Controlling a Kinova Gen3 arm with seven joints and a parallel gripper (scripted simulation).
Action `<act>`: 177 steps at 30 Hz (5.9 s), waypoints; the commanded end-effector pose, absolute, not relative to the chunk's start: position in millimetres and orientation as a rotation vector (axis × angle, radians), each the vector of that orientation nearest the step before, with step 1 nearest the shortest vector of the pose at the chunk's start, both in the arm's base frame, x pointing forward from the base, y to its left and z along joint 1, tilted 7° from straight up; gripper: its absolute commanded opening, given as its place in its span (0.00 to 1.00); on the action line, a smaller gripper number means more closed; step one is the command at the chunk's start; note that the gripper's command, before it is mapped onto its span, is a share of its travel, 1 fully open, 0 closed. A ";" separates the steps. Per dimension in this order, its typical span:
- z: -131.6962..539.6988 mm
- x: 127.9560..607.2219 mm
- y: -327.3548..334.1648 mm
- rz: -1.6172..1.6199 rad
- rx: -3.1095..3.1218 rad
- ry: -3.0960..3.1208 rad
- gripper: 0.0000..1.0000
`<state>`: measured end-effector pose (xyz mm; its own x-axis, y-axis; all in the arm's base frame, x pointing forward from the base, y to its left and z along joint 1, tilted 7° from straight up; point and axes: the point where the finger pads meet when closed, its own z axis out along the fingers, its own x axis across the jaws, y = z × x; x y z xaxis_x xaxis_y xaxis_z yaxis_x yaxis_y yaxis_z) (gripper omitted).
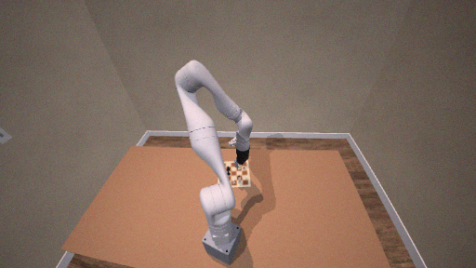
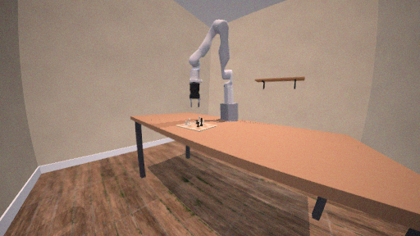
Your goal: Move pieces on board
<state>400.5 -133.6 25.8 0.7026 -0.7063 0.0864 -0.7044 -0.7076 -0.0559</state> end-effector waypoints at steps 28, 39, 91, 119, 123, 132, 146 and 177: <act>30.1 387.3 -126.4 -0.175 -2.888 1.240 1.00; 30.9 383.9 -125.3 -0.179 -2.890 1.254 1.00; 17.9 378.2 -121.8 -0.145 -3.103 0.709 1.00; -8.2 382.8 -123.8 -0.107 -3.121 -0.800 1.00; -10.3 385.1 -124.8 -0.108 -3.079 -0.964 1.00; -12.5 388.2 -126.0 -0.111 -3.022 -1.146 1.00; -12.9 388.8 -126.3 -0.111 -3.011 -1.179 0.68; -12.9 388.8 -126.3 -0.111 -3.011 -1.179 0.68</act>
